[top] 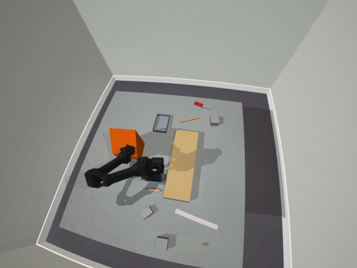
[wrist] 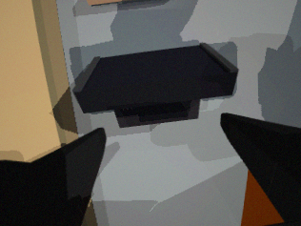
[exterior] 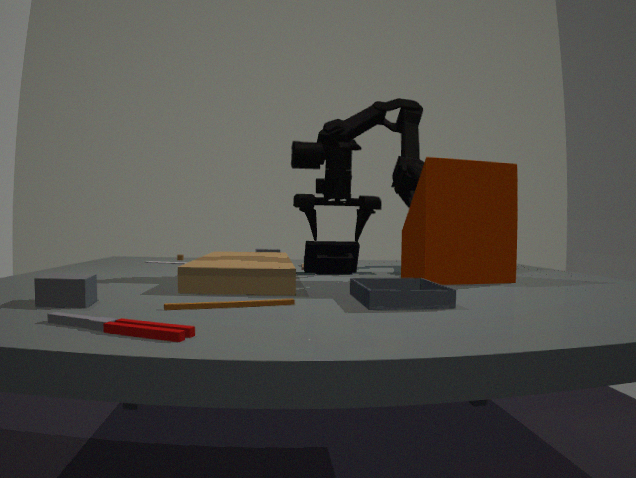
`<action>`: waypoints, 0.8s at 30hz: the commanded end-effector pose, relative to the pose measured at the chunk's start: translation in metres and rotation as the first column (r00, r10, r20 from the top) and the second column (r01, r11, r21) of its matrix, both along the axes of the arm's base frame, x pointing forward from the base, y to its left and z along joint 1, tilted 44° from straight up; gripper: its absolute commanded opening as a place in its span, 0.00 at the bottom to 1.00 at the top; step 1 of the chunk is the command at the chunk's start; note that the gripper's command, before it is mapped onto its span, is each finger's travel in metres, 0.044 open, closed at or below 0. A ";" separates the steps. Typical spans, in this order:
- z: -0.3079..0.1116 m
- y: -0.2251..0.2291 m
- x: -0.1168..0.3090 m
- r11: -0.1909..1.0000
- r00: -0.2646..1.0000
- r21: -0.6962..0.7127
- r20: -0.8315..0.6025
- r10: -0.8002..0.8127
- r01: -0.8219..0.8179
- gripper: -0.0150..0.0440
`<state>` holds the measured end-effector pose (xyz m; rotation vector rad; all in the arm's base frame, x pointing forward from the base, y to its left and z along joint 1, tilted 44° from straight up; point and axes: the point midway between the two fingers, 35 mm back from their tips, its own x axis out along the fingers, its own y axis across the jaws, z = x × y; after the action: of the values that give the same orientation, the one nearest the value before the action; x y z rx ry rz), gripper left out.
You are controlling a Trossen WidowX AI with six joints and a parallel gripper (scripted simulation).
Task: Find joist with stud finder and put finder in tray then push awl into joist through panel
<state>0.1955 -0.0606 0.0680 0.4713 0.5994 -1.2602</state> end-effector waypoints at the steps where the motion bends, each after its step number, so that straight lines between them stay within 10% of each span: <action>1: 0.000 -0.001 0.003 1.000 1.000 -0.004 -0.002 0.003 -0.003 1.00; 24: -0.026 -0.025 0.010 1.000 1.000 -0.002 -0.002 0.002 -0.002 1.00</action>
<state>0.2068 -0.0823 0.0468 0.4758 0.5886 -1.2579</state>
